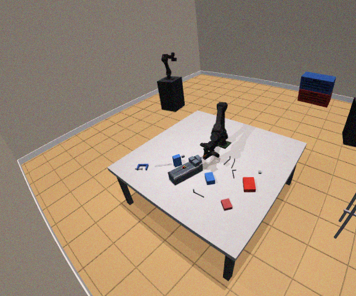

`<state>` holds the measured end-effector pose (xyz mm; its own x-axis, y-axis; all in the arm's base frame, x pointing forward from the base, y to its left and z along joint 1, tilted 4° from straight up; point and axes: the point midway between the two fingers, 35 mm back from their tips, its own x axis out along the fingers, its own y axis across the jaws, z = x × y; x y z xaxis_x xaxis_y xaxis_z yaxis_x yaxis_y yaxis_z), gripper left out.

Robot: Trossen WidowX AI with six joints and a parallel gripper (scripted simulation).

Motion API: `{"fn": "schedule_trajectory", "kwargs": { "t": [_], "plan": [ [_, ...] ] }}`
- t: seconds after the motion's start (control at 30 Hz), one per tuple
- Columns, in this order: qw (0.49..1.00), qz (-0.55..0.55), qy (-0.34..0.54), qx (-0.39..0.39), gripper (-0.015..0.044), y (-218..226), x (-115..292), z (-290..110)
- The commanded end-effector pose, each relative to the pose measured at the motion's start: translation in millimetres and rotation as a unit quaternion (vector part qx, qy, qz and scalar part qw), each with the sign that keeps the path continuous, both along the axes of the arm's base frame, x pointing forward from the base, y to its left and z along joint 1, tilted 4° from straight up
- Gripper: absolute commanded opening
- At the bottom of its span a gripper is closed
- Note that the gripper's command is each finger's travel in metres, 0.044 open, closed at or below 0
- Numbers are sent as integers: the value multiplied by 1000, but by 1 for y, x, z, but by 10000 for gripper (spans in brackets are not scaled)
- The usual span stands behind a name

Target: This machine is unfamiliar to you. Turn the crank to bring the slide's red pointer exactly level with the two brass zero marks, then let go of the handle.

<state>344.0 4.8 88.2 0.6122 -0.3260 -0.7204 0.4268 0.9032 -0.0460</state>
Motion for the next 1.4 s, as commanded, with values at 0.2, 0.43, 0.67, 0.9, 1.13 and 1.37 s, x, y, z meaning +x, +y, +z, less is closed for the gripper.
{"fn": "schedule_trajectory", "kwargs": {
  "t": [0.2, 0.43, 0.67, 0.9, 1.13, 1.37],
  "plan": [
    [1000, 2, 1, 3, 0, 1, 1, -2],
    [1000, 2, 1, 3, 0, 1, 1, -2],
    [1000, 2, 1, 3, 0, 1, 1, -2],
    [1000, 2, 1, 3, 0, 1, 1, -2],
    [1000, 2, 1, 3, 0, 1, 1, -2],
    [1000, 2, 1, 3, 0, 1, 1, -2]
  ]
}}
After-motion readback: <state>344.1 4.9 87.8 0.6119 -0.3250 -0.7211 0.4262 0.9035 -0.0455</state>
